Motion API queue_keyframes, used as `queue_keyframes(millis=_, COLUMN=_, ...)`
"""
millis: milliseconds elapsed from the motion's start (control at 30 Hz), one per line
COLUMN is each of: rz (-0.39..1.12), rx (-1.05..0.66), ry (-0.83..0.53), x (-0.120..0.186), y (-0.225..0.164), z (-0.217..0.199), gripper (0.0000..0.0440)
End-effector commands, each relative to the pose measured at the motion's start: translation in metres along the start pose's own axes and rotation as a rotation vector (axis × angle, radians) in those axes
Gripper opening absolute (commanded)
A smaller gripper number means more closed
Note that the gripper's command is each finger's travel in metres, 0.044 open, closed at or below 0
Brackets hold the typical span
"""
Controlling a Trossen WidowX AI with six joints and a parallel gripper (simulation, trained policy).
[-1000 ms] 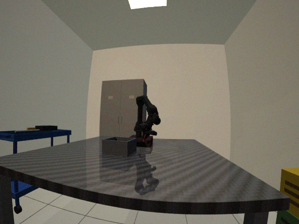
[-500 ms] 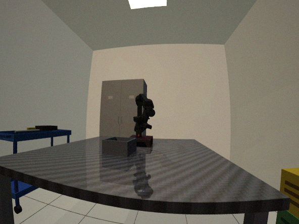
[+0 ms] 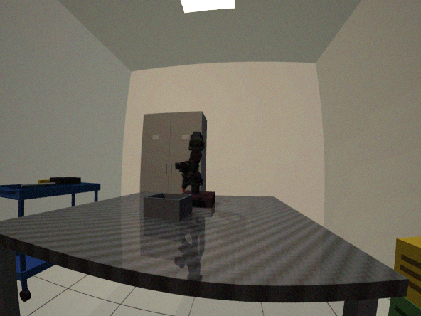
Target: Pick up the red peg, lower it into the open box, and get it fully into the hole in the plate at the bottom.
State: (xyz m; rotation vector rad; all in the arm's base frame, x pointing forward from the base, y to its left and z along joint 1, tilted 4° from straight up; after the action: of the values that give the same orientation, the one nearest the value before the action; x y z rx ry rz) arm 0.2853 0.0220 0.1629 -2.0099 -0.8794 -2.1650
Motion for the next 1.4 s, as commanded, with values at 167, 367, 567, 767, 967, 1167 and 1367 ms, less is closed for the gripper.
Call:
queue_keyframes(millis=167, rz=0.007, rx=-0.007, ry=-0.001, x=-0.026, y=0.034, z=0.007, gripper=0.0000)
queue_keyframes(millis=367, rz=0.032, rx=0.020, ry=0.009, x=-0.045, y=0.051, z=0.011, gripper=0.0000)
queue_keyframes(millis=567, rz=0.064, rx=0.067, ry=0.024, x=-0.065, y=0.060, z=0.014, gripper=0.0000)
queue_keyframes(millis=767, rz=0.118, rx=0.127, ry=0.025, x=-0.085, y=0.057, z=0.015, gripper=0.0059)
queue_keyframes(millis=967, rz=0.148, rx=0.166, ry=0.028, x=-0.097, y=0.063, z=0.016, gripper=0.0160)
queue_keyframes(millis=1167, rz=0.172, rx=0.177, ry=0.058, x=-0.094, y=0.076, z=0.027, gripper=0.0293)
queue_keyframes(millis=1367, rz=0.200, rx=0.182, ry=0.105, x=-0.087, y=0.090, z=0.043, gripper=0.0440)
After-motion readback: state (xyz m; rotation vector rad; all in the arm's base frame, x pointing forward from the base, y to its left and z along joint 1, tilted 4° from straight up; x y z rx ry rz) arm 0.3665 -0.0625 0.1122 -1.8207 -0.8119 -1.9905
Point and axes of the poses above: the point midway between the two fingers, 35 mm back from their tips, its own x axis back along the fingers, its own z axis across the jaws, y = z × x, the point moved 4 cm from there along x, back along the fingers, and after that the axes turned 7 degrees about -x, right-handed, at the moved point
